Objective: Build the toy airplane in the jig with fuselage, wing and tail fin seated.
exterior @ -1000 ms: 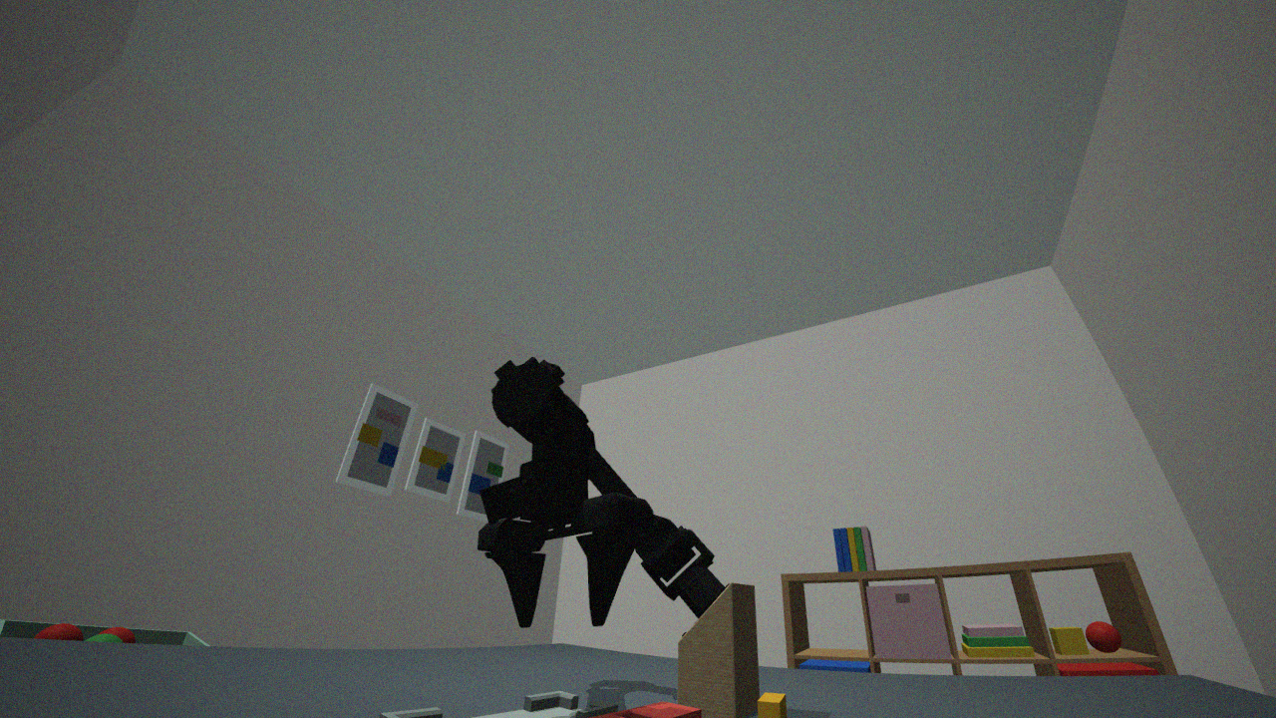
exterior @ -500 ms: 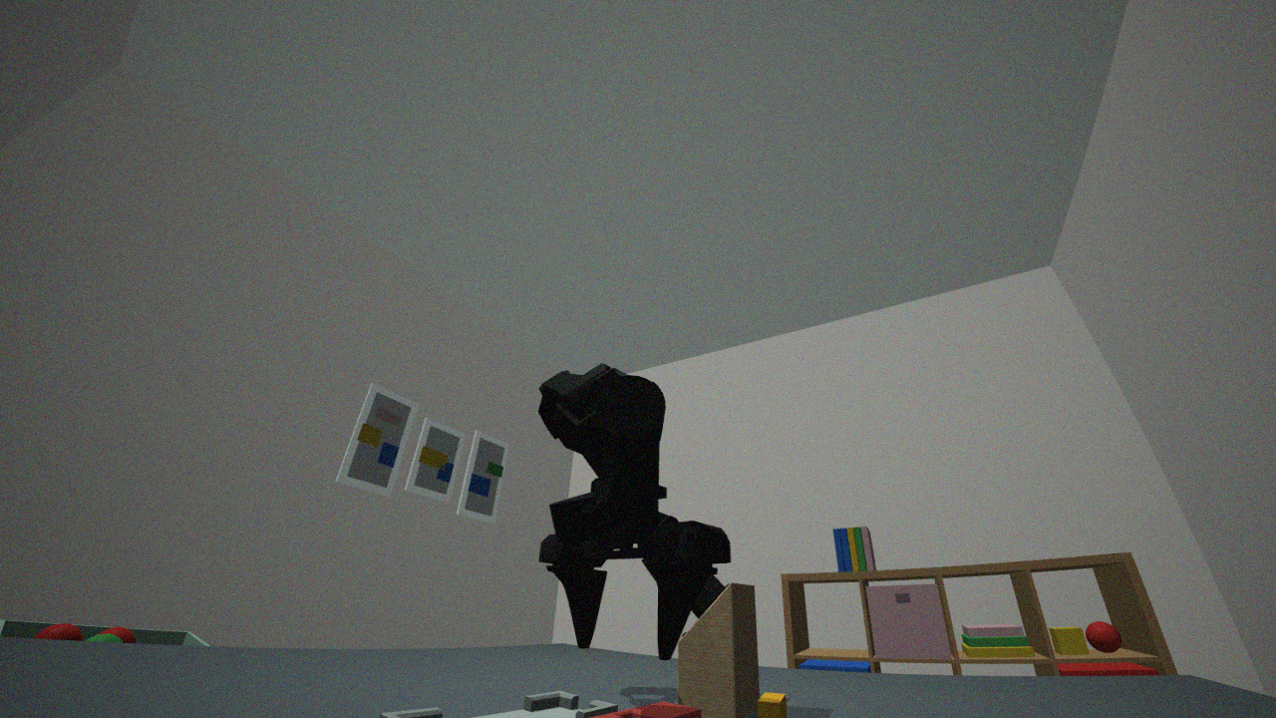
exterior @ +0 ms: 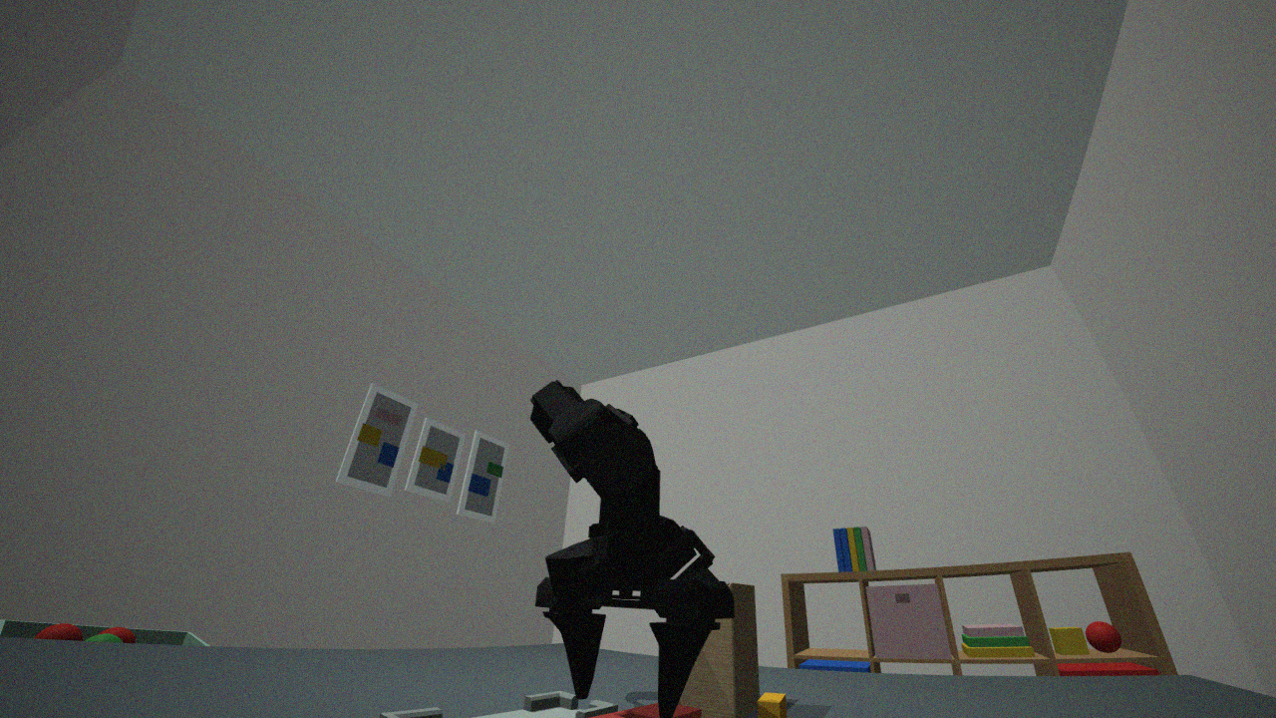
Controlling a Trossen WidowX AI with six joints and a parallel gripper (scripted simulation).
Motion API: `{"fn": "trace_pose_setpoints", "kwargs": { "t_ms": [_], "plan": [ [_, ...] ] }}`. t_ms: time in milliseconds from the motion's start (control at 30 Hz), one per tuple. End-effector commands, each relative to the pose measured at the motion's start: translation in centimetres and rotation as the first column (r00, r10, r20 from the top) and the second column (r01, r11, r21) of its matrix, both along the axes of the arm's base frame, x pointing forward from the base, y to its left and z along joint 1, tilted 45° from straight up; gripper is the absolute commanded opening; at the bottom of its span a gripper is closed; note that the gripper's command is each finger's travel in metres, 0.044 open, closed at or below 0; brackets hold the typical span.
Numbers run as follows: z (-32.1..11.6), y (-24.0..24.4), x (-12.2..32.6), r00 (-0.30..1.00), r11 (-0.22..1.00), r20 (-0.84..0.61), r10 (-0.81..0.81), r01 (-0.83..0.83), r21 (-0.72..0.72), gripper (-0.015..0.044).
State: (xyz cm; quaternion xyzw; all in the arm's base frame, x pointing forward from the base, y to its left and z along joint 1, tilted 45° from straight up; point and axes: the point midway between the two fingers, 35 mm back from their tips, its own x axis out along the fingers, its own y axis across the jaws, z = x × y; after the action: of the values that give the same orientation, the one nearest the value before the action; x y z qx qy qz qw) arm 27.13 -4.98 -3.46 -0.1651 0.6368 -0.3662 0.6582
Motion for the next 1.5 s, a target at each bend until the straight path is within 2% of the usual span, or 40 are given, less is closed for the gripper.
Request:
{"fn": "trace_pose_setpoints", "kwargs": {
  "t_ms": [0, 833, 1133, 1367, 1467],
  "plan": [
    [-0.4, -0.4, 0.0, 1.000, 1.000, -0.003, 0.007, -0.007, -0.006, 0.0440],
    [-2.9, -3.1, -0.4, 1.000, 1.000, -0.003, 0.007, -0.007, -0.009, 0.0440],
    [-2.9, -3.1, -0.4, 1.000, 1.000, -0.003, 0.007, -0.007, -0.009, 0.0204],
    [-2.9, -3.1, -0.4, 1.000, 1.000, -0.003, 0.007, -0.007, -0.009, 0.0157],
    [-2.8, -3.0, -0.4, 1.000, 1.000, -0.003, 0.007, -0.007, -0.008, 0.0078]
  ]
}}
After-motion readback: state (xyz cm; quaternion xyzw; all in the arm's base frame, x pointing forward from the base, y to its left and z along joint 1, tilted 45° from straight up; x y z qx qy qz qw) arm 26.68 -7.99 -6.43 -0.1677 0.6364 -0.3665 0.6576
